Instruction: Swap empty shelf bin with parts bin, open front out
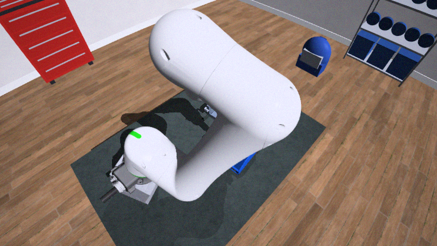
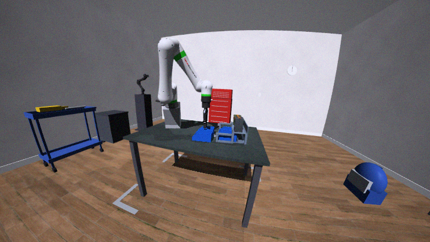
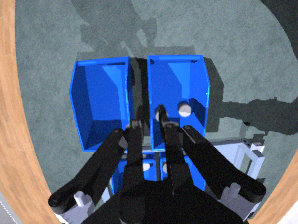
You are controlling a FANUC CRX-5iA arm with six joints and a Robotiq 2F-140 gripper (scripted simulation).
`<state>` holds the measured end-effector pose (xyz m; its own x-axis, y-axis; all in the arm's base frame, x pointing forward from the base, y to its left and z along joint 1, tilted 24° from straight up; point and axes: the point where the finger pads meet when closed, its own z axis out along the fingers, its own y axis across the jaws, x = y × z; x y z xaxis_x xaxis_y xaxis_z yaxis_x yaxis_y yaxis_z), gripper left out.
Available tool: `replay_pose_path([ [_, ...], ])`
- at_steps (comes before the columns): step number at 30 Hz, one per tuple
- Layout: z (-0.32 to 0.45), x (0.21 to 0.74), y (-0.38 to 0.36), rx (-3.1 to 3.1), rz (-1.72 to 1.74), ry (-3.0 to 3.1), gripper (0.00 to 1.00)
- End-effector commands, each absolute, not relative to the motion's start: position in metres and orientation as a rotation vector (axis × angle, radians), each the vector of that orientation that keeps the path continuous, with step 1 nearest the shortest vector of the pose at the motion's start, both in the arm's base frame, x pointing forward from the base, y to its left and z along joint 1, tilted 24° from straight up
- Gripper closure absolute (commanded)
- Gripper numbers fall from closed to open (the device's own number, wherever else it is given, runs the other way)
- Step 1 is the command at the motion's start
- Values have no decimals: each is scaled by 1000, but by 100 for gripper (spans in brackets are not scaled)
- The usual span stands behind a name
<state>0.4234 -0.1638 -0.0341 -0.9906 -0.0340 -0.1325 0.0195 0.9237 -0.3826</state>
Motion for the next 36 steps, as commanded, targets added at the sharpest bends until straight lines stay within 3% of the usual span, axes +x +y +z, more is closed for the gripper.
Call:
replay_pose_path([
  [1, -33, 425, -163, -12, -588, 2945, 76],
  [36, -37, 425, -165, -12, -588, 2945, 76],
])
